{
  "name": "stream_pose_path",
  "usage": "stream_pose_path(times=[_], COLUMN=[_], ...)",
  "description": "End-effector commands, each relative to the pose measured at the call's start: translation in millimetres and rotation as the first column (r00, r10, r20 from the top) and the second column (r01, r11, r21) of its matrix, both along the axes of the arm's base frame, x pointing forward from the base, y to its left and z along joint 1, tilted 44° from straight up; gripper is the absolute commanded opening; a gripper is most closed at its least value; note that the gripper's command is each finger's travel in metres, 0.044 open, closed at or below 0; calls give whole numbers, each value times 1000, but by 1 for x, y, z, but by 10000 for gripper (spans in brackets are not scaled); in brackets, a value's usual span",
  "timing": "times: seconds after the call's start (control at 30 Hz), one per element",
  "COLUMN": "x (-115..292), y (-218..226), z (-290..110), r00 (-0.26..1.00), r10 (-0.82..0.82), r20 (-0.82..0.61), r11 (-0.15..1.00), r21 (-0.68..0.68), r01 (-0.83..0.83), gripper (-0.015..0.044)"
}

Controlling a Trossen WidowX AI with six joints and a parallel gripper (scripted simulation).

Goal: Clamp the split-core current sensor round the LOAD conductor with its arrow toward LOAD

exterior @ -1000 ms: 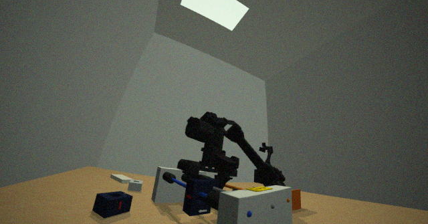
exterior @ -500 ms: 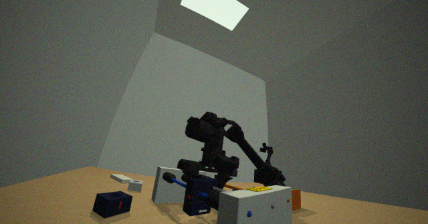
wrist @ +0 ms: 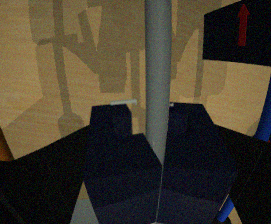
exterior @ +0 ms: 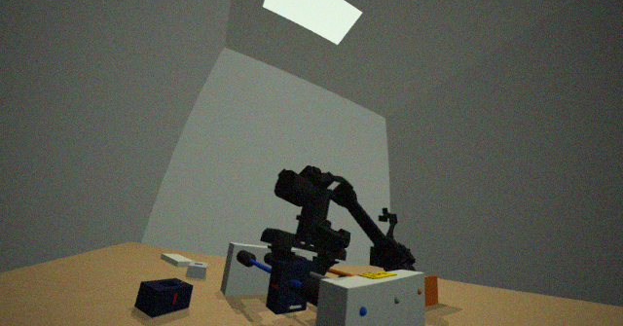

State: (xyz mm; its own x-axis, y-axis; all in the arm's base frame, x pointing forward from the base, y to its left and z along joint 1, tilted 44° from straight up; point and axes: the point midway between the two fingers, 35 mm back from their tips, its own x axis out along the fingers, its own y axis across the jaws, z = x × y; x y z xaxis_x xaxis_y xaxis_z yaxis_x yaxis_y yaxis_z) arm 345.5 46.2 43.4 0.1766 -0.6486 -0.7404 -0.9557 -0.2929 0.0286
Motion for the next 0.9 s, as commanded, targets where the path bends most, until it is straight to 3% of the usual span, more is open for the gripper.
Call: stream_pose_path(times=[0.0, 0.87], x=[-1, -1], y=[10, 12], z=[8, 11], r00=[997, 993], r10=[59, 86], r20=[52, 82], r11=[998, 996], r21=[18, 24], r01=[-60, -88], gripper=[0, 0])
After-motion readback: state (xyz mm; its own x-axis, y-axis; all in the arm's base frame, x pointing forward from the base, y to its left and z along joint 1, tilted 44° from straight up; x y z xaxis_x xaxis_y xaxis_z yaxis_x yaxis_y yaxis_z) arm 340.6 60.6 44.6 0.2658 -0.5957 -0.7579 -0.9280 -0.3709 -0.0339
